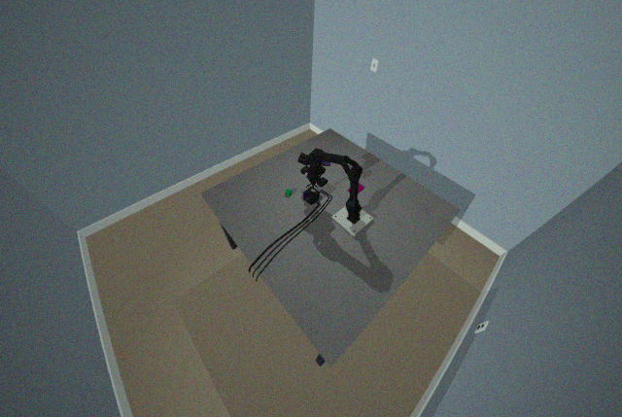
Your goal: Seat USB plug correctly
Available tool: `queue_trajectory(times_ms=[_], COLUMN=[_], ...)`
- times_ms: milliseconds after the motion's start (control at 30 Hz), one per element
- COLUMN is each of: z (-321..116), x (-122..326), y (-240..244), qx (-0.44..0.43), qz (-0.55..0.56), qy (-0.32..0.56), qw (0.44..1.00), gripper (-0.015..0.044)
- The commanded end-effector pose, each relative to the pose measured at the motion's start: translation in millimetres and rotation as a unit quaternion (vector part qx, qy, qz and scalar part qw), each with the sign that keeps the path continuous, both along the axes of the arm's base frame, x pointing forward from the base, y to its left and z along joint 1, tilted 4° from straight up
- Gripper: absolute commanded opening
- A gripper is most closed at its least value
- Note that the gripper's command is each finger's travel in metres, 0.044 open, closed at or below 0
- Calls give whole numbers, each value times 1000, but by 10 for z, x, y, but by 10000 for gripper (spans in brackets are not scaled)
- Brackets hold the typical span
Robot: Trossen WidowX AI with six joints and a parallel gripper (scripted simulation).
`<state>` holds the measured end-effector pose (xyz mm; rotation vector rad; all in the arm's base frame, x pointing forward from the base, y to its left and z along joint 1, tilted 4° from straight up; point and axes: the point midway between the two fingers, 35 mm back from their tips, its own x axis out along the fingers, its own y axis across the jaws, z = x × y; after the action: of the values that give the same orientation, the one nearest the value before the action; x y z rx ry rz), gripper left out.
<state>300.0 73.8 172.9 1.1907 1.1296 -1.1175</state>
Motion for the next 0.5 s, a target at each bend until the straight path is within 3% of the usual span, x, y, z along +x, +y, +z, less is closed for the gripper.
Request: queue_trajectory(times_ms=[0, 467], z=[-10, -26], x=[1, 1], y=[-11, -21], qx=[-3, -7], qz=[3, 6], qy=[0, 0], qw=[1000, 1000], gripper=[0, 0])
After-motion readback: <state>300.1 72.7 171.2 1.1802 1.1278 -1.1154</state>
